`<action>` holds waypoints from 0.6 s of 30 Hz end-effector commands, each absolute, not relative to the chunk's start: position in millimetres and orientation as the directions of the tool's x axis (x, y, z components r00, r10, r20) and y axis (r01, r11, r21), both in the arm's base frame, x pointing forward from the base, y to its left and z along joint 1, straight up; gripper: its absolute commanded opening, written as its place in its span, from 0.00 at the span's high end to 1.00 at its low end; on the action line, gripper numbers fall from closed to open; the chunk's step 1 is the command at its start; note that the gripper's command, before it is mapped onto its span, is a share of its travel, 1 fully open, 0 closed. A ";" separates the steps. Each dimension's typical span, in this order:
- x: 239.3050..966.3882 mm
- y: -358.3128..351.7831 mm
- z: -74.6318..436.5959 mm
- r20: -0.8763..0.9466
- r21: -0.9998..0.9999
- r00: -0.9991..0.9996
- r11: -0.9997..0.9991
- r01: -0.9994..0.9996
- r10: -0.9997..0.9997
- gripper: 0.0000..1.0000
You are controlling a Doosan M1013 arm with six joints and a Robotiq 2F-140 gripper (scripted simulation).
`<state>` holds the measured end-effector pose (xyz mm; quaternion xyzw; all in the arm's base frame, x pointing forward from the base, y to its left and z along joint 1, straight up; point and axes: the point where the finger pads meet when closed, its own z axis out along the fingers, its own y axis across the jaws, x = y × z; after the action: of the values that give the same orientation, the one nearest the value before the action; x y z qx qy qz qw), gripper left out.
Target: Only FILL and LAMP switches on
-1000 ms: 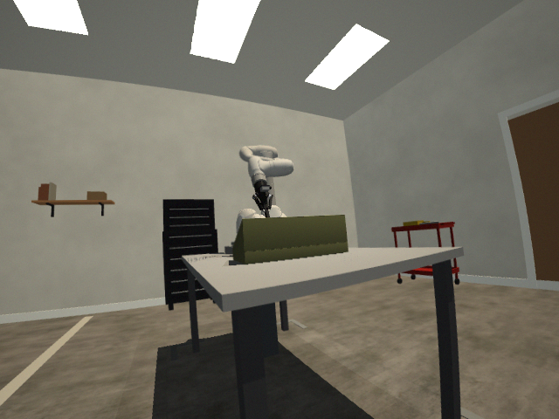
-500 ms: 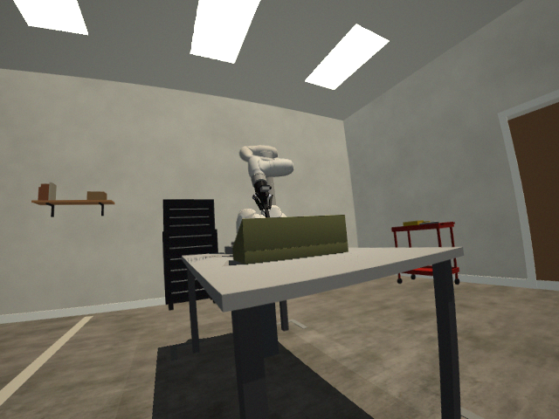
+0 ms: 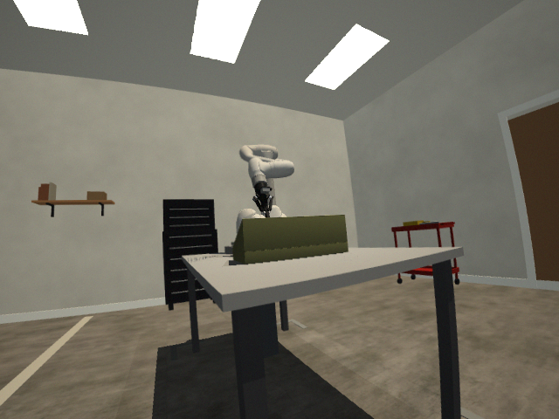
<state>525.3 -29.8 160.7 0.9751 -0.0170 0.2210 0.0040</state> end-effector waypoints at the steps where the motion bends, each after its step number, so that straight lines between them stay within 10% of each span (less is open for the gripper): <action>1: 528.2 -27.1 151.9 0.433 -0.002 0.901 -0.999 -0.033 -0.031 0.90; 18: 547.6 -27.2 111.5 0.433 -0.001 0.901 -1.000 -0.031 -0.029 0.90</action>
<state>544.1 -29.7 121.4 0.9752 -0.0178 0.2208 0.0034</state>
